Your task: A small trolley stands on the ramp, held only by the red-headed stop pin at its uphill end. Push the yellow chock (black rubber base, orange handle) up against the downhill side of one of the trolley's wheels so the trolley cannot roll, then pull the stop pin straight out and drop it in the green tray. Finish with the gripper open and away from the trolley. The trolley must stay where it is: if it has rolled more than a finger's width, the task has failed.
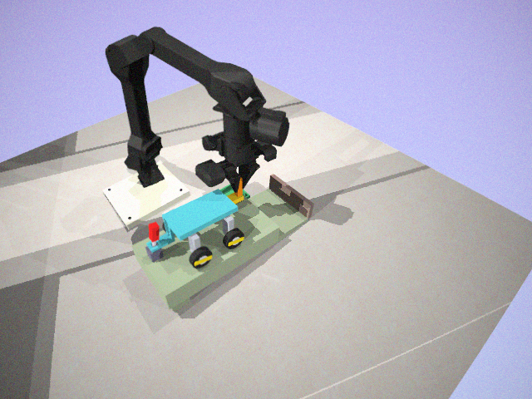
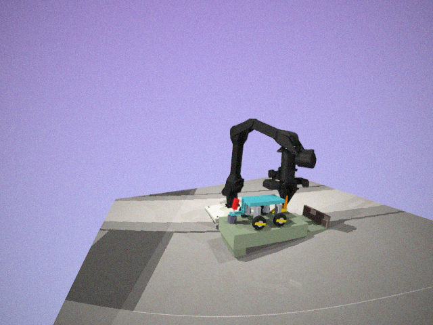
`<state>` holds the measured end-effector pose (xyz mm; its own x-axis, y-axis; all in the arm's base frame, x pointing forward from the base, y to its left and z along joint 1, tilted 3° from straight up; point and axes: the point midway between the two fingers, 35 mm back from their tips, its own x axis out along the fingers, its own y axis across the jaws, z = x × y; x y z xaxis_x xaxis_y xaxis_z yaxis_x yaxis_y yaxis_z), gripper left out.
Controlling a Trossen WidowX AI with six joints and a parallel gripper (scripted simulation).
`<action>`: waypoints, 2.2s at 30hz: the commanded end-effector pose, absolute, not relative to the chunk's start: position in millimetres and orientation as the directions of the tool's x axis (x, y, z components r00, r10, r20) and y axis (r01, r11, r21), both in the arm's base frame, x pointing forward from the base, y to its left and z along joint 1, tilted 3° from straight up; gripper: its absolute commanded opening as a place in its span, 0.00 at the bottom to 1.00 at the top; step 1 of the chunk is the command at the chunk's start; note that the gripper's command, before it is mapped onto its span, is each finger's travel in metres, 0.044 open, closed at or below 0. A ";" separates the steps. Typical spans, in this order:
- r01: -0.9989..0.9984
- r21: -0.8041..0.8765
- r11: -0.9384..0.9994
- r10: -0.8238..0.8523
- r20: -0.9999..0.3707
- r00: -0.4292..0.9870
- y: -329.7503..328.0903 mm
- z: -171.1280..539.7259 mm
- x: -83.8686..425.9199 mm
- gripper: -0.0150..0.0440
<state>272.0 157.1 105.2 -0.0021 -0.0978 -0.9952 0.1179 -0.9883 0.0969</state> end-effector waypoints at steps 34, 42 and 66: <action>0.119 0.098 -0.988 -0.098 -0.995 0.000 136.6 109.2 276.8 0.25; 0.119 0.098 -0.988 -0.098 -0.995 0.000 136.6 109.2 276.8 0.58; 0.129 0.099 -0.987 -0.100 -0.995 -0.002 143.2 159.2 276.5 0.71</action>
